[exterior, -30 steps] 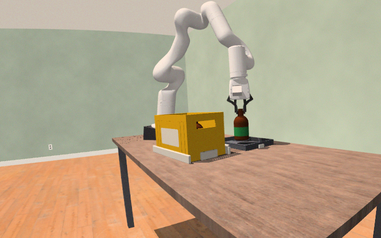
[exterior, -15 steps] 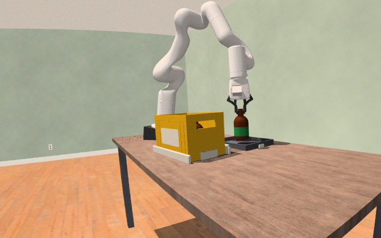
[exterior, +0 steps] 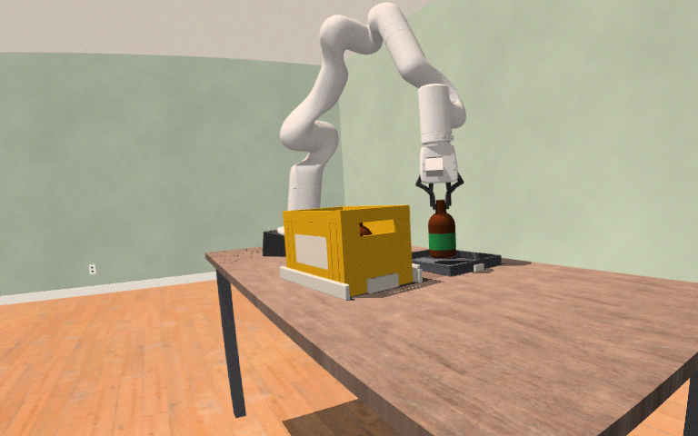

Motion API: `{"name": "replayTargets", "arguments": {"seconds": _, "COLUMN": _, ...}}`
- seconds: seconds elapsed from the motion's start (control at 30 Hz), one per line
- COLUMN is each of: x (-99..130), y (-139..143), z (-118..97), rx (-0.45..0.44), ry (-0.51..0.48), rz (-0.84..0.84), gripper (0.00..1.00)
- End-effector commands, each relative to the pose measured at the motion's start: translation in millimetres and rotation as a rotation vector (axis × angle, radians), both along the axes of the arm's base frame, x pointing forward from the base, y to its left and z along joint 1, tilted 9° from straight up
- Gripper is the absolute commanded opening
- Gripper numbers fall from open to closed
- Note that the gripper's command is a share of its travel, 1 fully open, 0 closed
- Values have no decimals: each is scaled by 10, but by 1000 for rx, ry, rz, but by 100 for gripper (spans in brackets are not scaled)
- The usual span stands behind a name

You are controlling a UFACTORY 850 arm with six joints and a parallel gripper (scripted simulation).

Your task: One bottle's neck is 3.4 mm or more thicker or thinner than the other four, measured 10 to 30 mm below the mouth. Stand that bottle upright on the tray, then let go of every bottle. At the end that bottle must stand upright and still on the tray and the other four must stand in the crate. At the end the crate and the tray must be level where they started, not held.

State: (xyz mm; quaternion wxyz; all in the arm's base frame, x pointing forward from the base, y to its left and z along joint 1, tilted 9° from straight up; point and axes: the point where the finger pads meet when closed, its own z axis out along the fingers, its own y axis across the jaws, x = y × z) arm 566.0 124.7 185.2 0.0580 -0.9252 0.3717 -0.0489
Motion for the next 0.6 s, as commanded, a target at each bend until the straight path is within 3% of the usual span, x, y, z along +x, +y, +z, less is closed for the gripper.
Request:
{"name": "replayTargets", "arguments": {"seconds": 0.0, "x": 10, "y": 2, "z": -3, "rx": 0, "ry": -2, "rz": 0, "gripper": 0}}
{"name": "replayTargets", "arguments": {"seconds": 0.57, "x": 19, "y": 7, "z": -69, "rx": 0, "ry": -2, "rz": 0, "gripper": 0}}
